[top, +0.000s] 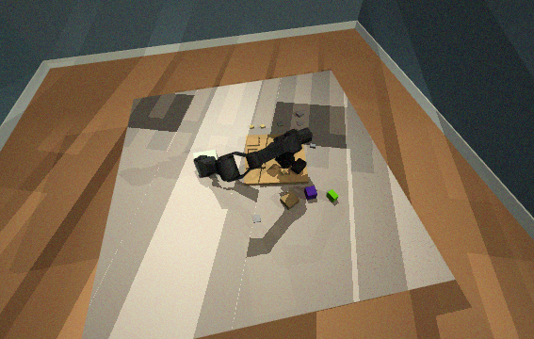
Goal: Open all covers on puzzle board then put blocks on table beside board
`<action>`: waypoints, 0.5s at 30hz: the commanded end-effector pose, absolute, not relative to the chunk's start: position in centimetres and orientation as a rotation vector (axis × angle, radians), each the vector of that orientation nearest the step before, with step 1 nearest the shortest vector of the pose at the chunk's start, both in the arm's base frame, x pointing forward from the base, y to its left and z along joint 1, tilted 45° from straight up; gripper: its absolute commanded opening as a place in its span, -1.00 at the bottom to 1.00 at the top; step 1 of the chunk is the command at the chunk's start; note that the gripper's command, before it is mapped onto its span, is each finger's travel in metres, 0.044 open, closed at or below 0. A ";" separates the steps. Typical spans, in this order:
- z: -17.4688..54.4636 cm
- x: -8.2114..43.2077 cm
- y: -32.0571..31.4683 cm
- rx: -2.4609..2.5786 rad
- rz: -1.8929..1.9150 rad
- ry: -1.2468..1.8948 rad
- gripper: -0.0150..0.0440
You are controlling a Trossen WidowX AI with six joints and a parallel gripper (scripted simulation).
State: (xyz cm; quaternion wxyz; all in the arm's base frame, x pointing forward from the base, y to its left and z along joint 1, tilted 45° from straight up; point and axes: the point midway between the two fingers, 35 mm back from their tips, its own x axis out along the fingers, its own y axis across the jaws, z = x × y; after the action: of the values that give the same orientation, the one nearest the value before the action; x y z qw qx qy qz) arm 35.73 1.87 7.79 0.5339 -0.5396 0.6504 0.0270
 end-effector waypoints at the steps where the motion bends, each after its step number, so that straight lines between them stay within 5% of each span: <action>1: 7.0 35.6 0.8 -1.915 0.758 1.594 -0.49; 8: 6.8 35.6 0.7 -2.210 1.185 1.518 -0.49; 15: 6.8 35.6 0.6 -2.220 1.202 1.514 -0.49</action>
State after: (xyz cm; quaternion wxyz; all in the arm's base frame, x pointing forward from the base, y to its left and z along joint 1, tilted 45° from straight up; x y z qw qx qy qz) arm 35.77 1.16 7.20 0.2201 -0.7260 0.5646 0.3251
